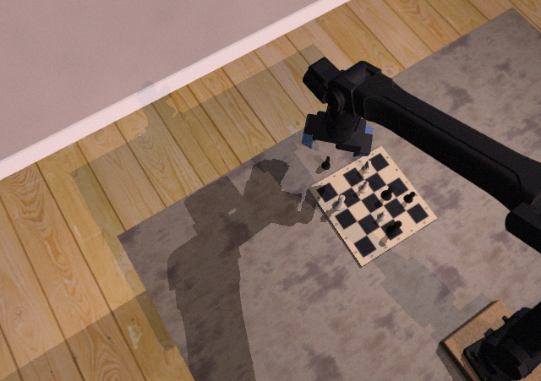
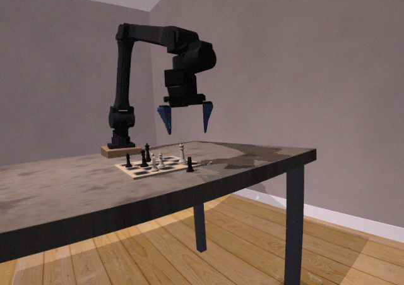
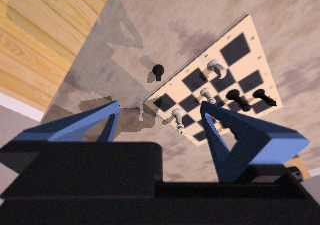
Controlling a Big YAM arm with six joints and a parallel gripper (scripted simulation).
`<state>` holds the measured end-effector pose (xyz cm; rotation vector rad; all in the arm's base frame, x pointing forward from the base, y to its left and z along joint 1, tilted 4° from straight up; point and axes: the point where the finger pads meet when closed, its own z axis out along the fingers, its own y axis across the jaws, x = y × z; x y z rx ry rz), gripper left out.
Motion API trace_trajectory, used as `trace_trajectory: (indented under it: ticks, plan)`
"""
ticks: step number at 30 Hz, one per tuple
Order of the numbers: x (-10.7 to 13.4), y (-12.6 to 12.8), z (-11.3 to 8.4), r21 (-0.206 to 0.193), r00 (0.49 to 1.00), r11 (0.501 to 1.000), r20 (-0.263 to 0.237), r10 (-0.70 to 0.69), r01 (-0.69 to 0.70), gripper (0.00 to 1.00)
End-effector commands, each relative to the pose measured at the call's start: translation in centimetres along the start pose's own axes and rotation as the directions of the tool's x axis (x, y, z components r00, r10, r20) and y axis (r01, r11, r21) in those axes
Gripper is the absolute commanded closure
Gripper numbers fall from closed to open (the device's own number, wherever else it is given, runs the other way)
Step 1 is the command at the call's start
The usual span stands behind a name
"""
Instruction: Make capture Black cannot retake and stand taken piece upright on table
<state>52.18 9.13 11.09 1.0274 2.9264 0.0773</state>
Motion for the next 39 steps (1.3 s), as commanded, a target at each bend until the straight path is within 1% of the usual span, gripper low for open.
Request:
trace_trajectory:
  ticks: [1, 7, 8, 9, 10, 12, 13, 15, 17, 20, 22, 26, 27, 29, 30, 31, 33, 34, 35, 37, 39]
  plan:
    - [-2.0, 1.7, -3.1, -0.050, 0.999, 0.999, 0.045, -0.006, 0.009, 0.00]
    - [-2.0, 1.8, -3.2, -0.051, 0.999, 0.999, 0.046, -0.008, 0.010, 0.00]
    - [-1.9, 1.8, -3.7, -0.057, 0.999, 0.998, 0.052, -0.015, 0.018, 0.00]
    - [-1.6, 2.0, -4.8, -0.071, 0.997, 0.997, 0.067, -0.034, 0.039, 0.00]
    - [-1.0, 2.2, -4.9, -0.070, 0.995, 0.995, 0.068, -0.068, 0.073, 0.00]
    - [-1.0, 2.2, -4.9, -0.070, 0.995, 0.995, 0.068, -0.068, 0.073, 0.00]
    - [0.5, 0.8, -3.1, -0.035, 0.993, 0.993, 0.035, -0.110, 0.112, 0.00]
    - [1.7, 0.2, -3.0, -0.024, 0.974, 0.974, 0.031, -0.225, 0.225, 0.00]
    - [3.0, -0.3, -3.3, -0.021, 0.925, 0.926, 0.038, -0.377, 0.378, 0.00]
    - [5.0, -1.0, -3.8, -0.018, 0.863, 0.863, 0.047, -0.503, 0.504, 0.00]
    - [6.5, -1.7, -4.0, -0.010, 0.810, 0.811, 0.045, -0.584, 0.585, 0.00]
    - [8.7, -2.9, -4.2, 0.001, 0.675, 0.675, 0.044, -0.737, 0.737, 0.00]
    - [8.4, -3.5, -4.2, 0.003, 0.635, 0.636, 0.046, -0.771, 0.772, 0.00]
    - [8.4, -3.5, -4.2, 0.003, 0.635, 0.636, 0.046, -0.771, 0.772, 0.00]
    - [8.3, -3.8, -4.2, 0.007, 0.531, 0.532, 0.052, -0.846, 0.847, 0.00]
    - [8.5, -3.8, -4.2, 0.009, 0.491, 0.493, 0.054, -0.869, 0.870, 0.00]
    - [8.5, -3.9, -2.7, 0.004, 0.408, 0.408, 0.026, -0.913, 0.913, 0.00]
    - [8.5, -3.9, -2.7, 0.003, 0.365, 0.365, 0.023, -0.931, 0.931, 0.59]
    - [8.5, -3.9, -2.7, 0.003, 0.362, 0.362, 0.023, -0.932, 0.932, 0.59]
    - [8.8, -3.7, -3.5, 0.008, 0.354, 0.355, 0.042, -0.934, 0.935, 0.59]
    - [8.8, -3.7, -3.6, 0.009, 0.352, 0.353, 0.045, -0.935, 0.936, 0.59]
